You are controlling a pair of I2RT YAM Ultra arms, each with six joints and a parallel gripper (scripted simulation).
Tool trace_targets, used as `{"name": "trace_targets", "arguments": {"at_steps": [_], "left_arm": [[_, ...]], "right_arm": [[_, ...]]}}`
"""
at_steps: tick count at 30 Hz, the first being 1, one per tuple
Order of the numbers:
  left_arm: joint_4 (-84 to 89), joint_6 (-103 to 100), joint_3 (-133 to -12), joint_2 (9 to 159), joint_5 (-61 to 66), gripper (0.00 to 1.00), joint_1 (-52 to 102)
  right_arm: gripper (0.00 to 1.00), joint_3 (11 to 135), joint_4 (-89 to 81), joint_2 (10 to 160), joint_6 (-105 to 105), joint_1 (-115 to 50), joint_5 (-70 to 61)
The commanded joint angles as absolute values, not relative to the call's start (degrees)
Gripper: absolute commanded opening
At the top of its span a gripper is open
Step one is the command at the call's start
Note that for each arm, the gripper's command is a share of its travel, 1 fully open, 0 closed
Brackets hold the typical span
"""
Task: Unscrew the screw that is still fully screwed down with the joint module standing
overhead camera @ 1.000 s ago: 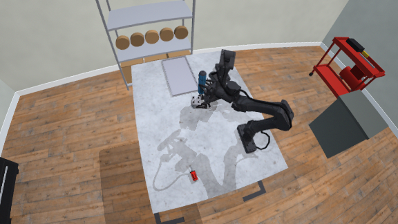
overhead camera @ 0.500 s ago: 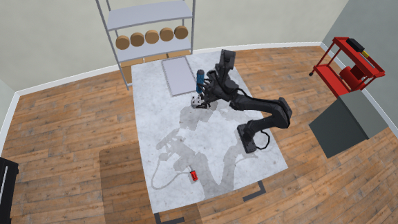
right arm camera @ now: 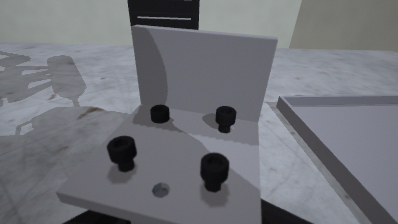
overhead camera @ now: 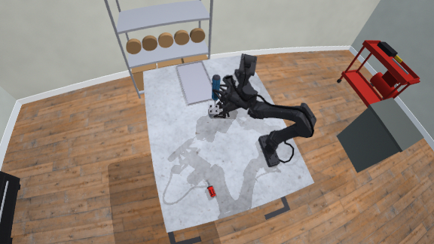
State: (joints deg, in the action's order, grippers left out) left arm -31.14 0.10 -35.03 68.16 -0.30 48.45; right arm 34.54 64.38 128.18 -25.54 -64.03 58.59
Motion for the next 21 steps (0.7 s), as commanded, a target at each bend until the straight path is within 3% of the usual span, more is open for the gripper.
{"name": "trace_targets", "arguments": {"at_steps": [1,21], "left_arm": [[-36.5,-0.2,-38.1,68.1,-0.4,0.42,48.1],[-38.1,-0.2,-40.5,72.2,-0.3,0.42,48.0]], "right_arm": [[0.59,34.7,64.5,127.8,-25.6,-64.0,58.6],[0.59,34.7,64.5,127.8,-25.6,-64.0,58.6]]}}
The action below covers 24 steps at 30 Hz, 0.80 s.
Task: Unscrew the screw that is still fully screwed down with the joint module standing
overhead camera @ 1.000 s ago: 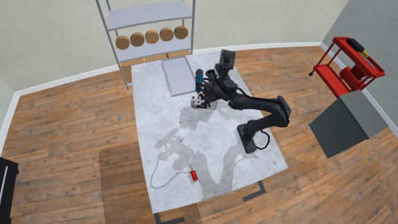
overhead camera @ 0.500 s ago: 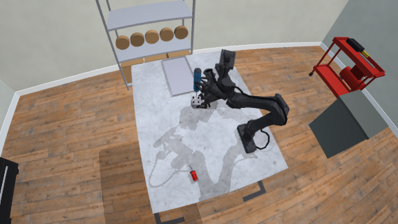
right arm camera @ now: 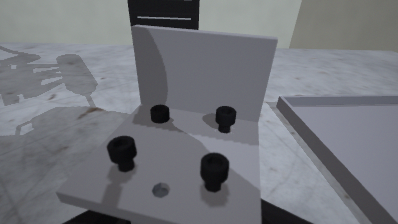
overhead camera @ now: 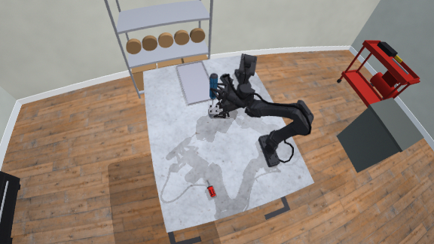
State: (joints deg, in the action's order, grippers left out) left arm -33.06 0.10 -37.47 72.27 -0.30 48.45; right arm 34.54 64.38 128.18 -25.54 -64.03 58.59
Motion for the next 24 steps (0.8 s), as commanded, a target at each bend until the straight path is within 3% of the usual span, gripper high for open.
{"name": "trace_targets", "arguments": {"at_steps": [1,24], "left_arm": [[-38.1,-0.2,-40.6,72.3,-0.3,0.42,48.0],[-38.4,-0.3,-41.8,72.7,-0.2,0.42,47.9]], "right_arm": [[0.59,34.7,64.5,127.8,-25.6,-64.0,58.6],[0.59,34.7,64.5,127.8,-25.6,-64.0,58.6]]}}
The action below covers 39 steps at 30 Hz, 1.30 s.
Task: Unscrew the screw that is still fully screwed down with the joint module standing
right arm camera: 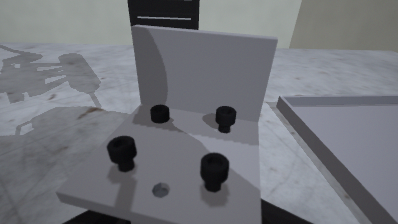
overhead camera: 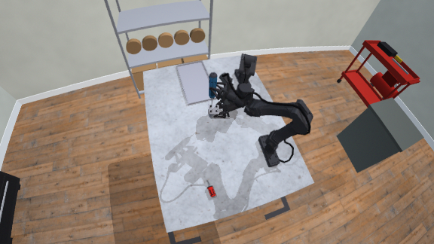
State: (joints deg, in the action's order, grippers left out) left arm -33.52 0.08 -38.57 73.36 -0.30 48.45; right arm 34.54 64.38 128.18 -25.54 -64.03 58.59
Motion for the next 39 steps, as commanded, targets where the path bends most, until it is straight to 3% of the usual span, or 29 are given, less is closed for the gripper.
{"name": "trace_targets", "arguments": {"at_steps": [1,39], "left_arm": [[-38.4,-0.3,-41.9,72.8,-0.2,0.42,47.8],[-38.0,-0.4,-42.7,72.7,0.0,0.42,48.1]], "right_arm": [[0.59,34.7,64.5,127.8,-25.6,-64.0,58.6],[0.59,34.7,64.5,127.8,-25.6,-64.0,58.6]]}}
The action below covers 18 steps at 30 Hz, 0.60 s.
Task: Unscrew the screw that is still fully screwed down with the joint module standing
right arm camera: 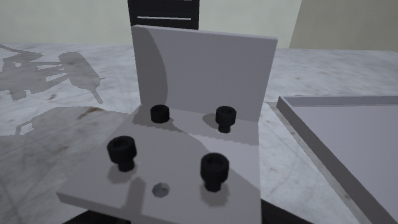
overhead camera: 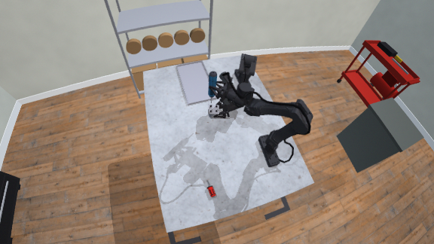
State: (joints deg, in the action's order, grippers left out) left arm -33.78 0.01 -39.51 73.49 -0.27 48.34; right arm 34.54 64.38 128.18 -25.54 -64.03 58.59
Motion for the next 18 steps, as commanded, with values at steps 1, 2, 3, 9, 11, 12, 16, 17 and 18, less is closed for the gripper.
{"name": "trace_targets", "arguments": {"at_steps": [1,2,3,9,11,12,16,17,18], "left_arm": [[-38.0,-0.4,-42.7,72.7,0.0,0.42,48.1],[-38.0,-0.4,-42.7,72.8,0.2,0.42,48.0],[-38.0,-0.4,-42.7,72.8,0.2,0.42,48.0],[-37.8,-0.4,-43.0,72.8,0.0,0.42,48.1],[-37.8,-0.4,-43.1,72.9,0.0,0.42,48.1],[-37.8,-0.4,-43.1,73.0,0.0,0.42,48.1],[-37.8,-0.4,-43.1,73.0,0.0,0.42,48.1],[-37.8,-0.4,-43.1,73.0,0.0,0.42,48.1],[-37.8,-0.4,-43.1,73.0,0.0,0.42,48.1]], "right_arm": [[0.59,34.7,64.5,127.8,-25.6,-64.0,58.6],[0.59,34.7,64.5,127.8,-25.6,-64.0,58.6],[0.59,34.7,64.5,127.8,-25.6,-64.0,58.6],[0.59,34.7,64.5,127.8,-25.6,-64.0,58.6],[0.59,34.7,64.5,127.8,-25.6,-64.0,58.6],[0.59,34.7,64.5,127.8,-25.6,-64.0,58.6],[0.59,34.7,64.5,127.8,-25.6,-64.0,58.6],[0.59,34.7,64.5,127.8,-25.6,-64.0,58.6],[0.59,34.7,64.5,127.8,-25.6,-64.0,58.6]]}}
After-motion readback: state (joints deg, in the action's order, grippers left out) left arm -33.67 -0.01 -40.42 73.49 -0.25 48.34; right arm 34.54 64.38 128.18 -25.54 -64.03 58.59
